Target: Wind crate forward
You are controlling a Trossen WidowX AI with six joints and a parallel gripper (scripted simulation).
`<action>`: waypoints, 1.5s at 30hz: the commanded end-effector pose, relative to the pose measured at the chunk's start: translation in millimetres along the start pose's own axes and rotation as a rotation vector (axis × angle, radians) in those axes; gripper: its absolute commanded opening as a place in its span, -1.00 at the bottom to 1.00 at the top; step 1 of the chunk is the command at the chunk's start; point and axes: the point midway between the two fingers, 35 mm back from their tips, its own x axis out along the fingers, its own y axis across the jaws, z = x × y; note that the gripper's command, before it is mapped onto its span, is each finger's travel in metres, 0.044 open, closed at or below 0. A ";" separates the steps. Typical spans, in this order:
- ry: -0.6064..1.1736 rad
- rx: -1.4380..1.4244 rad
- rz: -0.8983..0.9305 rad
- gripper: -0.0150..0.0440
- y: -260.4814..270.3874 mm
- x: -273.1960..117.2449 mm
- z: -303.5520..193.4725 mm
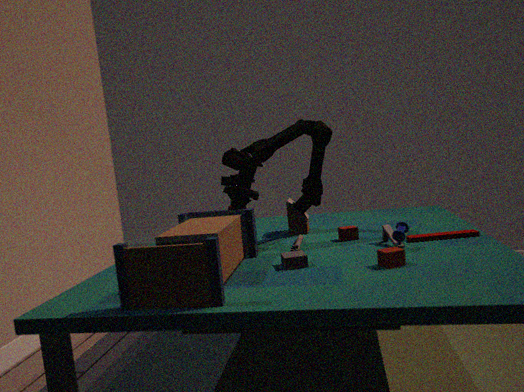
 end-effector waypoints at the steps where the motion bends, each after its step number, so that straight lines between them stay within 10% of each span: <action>1: 0.021 0.014 0.002 -0.49 0.0 -1.6 -12.2; 45: 0.024 0.017 -0.001 -0.49 -25.0 -29.1 -69.6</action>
